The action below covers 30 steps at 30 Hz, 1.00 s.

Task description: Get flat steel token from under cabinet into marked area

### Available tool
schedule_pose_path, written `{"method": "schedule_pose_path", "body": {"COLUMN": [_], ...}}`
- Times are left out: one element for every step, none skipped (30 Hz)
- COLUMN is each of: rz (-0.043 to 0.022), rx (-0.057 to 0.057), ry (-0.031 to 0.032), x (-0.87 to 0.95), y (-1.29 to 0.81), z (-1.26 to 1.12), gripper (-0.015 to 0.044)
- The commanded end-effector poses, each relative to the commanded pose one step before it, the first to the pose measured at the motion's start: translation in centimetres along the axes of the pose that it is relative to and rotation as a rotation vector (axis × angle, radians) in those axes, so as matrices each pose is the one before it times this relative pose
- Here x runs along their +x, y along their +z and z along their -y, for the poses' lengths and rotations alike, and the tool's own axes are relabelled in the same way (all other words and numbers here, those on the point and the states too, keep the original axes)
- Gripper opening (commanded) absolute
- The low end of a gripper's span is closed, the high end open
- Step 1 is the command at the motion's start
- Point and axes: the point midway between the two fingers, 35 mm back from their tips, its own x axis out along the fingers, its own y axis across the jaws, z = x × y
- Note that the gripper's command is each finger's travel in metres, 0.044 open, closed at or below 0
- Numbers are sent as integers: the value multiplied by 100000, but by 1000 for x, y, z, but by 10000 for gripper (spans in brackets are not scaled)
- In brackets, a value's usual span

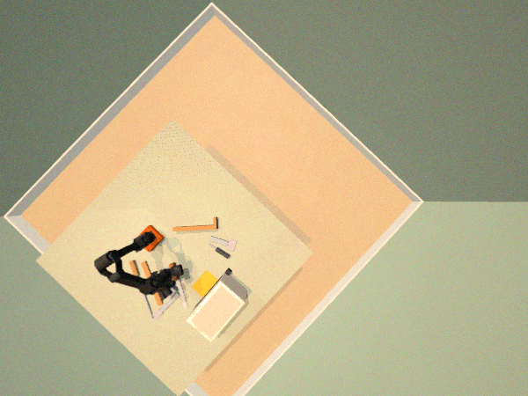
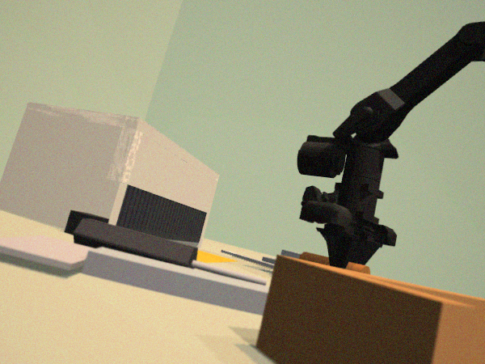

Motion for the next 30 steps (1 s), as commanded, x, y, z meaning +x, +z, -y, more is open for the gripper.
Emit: {"method": "schedule_pose_path", "body": {"rz": [393,0,0,0,0,0,0,0,0,0,0,0,0,0,0,0,0,-1,-83,-182,-80,-29,0,0,0,0,0,36,0,71], "rx": [1668,0,0,0,0,0,0,0,0,0,0,0,0,0,0,0,0,-69,-356,-782,-341,-124,0,0,0,0,0,29,0,3], "ry": [-1048,-1,-1,-1,-1,-1,-1,-1,-1,-1,-1,-1,-1,-1,-1,-1,-1,2,234,514,224,82,0,0,0,0,0,57,0,-237], "x": [-17,0,0,0,0,0,0,0,0,0,0,0,0,0,0,0,0,0,2,5,2,1,0,0,0,0,0,-8,0,1], "y": [132,3,2,3,2,3,2,3,2,3,2,3,2,3,2,3,2,-6,-28,-62,-27,-10,0,0,0,0,0,14,0,-1], "z": [460,9,6,9,6,9,6,9,6,9,6,9,6,9,6,9,6,-19,-95,-208,-91,-33,0,0,0,0,0,-2,0,1], "gripper": [0,0,0,0,0,0,0,0,0,0,0,0,0,0,0,0,0,0,26,53,79,105,131,157,184,200,200,200,200,226]}}
